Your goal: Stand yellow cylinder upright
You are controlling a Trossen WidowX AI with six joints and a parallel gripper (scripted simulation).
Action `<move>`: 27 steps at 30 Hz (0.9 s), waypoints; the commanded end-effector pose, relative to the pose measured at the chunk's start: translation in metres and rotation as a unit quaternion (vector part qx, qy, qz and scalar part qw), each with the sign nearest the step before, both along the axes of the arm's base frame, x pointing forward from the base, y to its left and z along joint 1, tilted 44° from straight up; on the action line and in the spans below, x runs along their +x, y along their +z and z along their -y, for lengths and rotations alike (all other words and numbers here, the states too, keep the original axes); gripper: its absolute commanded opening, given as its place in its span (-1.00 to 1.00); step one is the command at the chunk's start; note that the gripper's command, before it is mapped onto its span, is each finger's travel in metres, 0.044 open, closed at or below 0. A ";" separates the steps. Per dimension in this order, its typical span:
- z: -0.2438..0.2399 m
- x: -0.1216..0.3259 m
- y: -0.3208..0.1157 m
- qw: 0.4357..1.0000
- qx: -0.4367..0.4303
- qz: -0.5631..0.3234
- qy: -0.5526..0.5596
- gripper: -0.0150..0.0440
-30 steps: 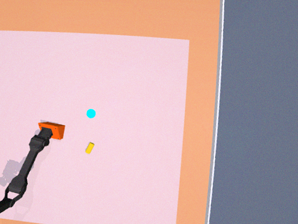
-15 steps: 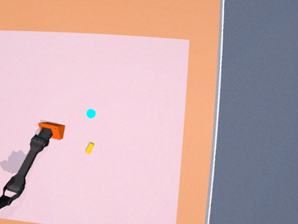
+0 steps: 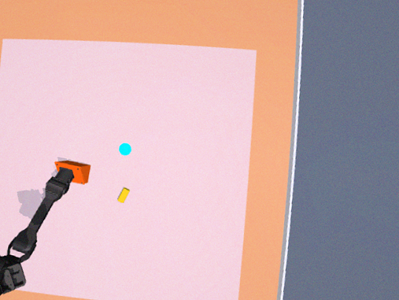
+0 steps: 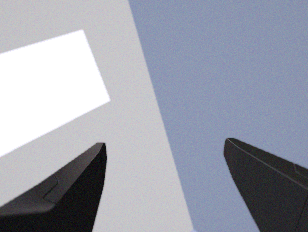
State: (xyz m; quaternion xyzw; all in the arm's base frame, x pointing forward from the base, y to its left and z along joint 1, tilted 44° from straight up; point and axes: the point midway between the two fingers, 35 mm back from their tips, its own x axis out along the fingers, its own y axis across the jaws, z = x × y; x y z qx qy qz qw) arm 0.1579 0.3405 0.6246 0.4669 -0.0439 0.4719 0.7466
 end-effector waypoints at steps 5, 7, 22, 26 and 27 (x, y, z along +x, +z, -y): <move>-0.025 0.044 -0.064 0.987 -0.143 -0.003 -0.077 0.56; -0.028 0.054 -0.079 0.980 -0.176 -0.004 -0.093 0.56; -0.025 0.124 -0.193 0.890 -0.417 -0.014 -0.183 0.56; -0.017 0.139 -0.223 0.856 -0.478 -0.018 -0.197 0.56; -0.014 0.143 -0.231 0.847 -0.493 -0.019 -0.200 0.56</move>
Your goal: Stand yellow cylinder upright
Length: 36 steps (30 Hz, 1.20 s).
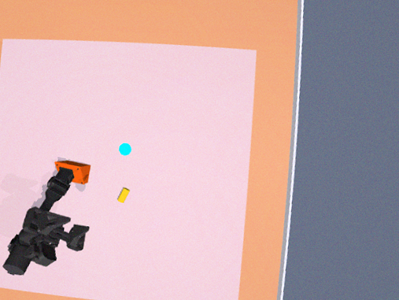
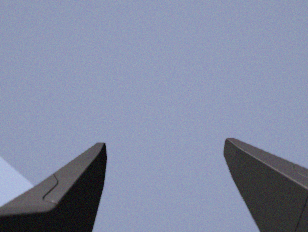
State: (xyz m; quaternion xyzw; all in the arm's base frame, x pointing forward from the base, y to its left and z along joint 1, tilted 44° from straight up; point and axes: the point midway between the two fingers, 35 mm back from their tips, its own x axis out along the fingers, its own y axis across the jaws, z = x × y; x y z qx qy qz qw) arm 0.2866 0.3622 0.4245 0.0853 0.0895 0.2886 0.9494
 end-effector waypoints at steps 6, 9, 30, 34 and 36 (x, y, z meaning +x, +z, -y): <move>0.026 0.034 -0.076 0.984 -0.168 -0.031 -0.043 0.56; 0.037 0.042 -0.097 0.974 -0.218 -0.043 -0.052 0.56; 0.141 0.066 -0.230 0.829 -0.533 -0.159 -0.056 0.56; 0.164 0.063 -0.250 0.790 -0.583 -0.187 -0.044 0.56; 0.176 0.061 -0.259 0.769 -0.606 -0.201 -0.037 0.56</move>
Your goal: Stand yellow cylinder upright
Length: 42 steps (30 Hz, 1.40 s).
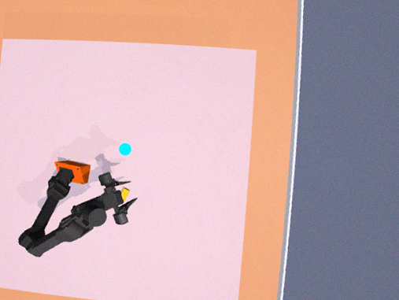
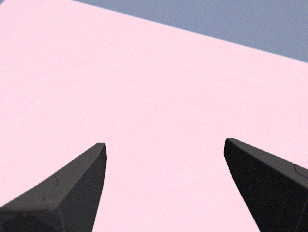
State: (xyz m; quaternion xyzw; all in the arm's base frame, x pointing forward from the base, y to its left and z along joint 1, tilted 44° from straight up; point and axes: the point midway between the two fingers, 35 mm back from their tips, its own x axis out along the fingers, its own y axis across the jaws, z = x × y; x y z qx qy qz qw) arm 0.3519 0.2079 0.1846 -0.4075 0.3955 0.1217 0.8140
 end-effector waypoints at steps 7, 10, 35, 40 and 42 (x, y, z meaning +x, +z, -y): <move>0.063 -0.015 -0.048 0.982 -0.149 -0.115 0.008 0.56; 0.080 -0.021 -0.058 0.971 -0.185 -0.151 0.013 0.56; 0.180 -0.079 -0.096 0.843 -0.355 -0.398 0.068 0.56; 0.187 -0.076 -0.104 0.844 -0.354 -0.398 0.069 0.56; 0.206 -0.072 -0.127 0.844 -0.352 -0.398 0.070 0.56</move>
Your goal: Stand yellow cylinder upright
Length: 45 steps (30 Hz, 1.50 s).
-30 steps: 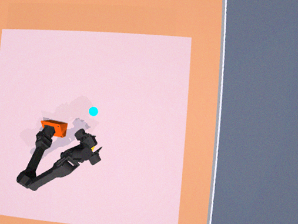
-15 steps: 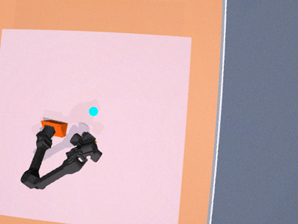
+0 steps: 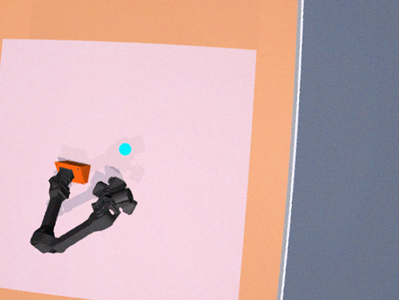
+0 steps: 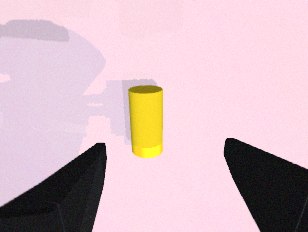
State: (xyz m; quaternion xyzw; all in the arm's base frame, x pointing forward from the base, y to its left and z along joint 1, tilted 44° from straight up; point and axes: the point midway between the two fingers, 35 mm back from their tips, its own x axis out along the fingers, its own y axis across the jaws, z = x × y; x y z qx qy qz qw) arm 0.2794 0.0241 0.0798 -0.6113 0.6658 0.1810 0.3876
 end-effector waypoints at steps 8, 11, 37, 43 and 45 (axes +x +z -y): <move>0.073 -0.003 -0.071 1.000 -0.011 -0.010 -0.003 0.56; 0.073 -0.003 -0.071 1.000 -0.011 -0.010 -0.003 0.56; 0.047 0.001 -0.048 1.000 -0.007 -0.010 -0.002 -0.14; 0.034 0.001 -0.035 1.000 -0.006 -0.010 -0.002 -0.14; 0.030 0.001 -0.031 1.000 -0.006 -0.010 -0.002 -0.14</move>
